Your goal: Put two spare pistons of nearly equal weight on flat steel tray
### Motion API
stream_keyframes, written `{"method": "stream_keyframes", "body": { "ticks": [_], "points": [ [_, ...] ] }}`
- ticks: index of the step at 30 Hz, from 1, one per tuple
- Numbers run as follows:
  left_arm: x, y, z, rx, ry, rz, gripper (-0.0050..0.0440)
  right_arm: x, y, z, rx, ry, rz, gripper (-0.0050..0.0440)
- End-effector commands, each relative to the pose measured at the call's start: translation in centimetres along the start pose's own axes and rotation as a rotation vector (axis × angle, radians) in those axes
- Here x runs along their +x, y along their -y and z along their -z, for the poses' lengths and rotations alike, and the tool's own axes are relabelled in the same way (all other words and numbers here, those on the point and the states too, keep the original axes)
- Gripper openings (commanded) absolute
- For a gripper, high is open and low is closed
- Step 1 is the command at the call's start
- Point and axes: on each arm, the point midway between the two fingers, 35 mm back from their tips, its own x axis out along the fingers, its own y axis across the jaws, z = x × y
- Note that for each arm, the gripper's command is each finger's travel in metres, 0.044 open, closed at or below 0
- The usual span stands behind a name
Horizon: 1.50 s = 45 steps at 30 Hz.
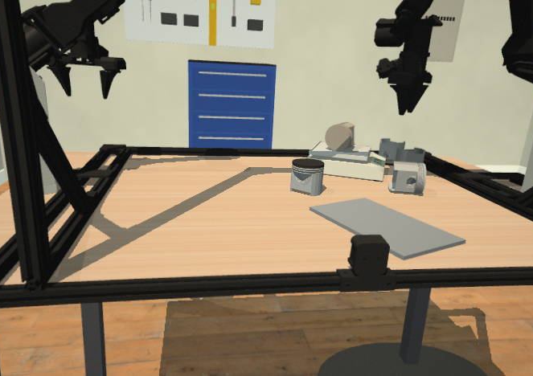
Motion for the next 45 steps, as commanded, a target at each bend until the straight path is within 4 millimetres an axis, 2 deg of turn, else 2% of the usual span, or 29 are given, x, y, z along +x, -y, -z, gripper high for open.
{"method": "stream_keyframes", "body": {
  "ticks": [1, 4, 7, 9, 23, 45],
  "points": [
    [0.0, 0.0, 0.0, 0.000, 0.001, 0.002, 0.0440, -0.1, -0.2, 2.0, -0.007, 0.006, -0.004, 0.0378],
    [0.0, 0.0, 0.0, 0.000, 0.001, 0.002, 0.0440, 0.0, -0.1, 2.6, -0.006, 0.004, -0.003, 0.0378],
    [0.0, 0.0, 0.0, 0.000, 0.001, 0.002, 0.0440, 0.8, 0.6, 1.5, -0.051, 0.070, -0.011, 0.0378],
    [0.0, 0.0, 0.0, 0.000, 0.001, 0.002, 0.0440, 0.8, 0.6, 1.5, -0.051, 0.070, -0.011, 0.0378],
    [0.0, 0.0, 0.0, 0.000, 0.001, 0.002, 0.0440, 4.3, 3.9, -3.5, -0.259, 0.373, -0.051, 0.0378],
    [0.0, 0.0, 0.0, 0.000, 0.001, 0.002, 0.0440, 4.9, 4.1, -3.3, -0.247, 0.364, -0.057, 0.0378]
  ]
}}
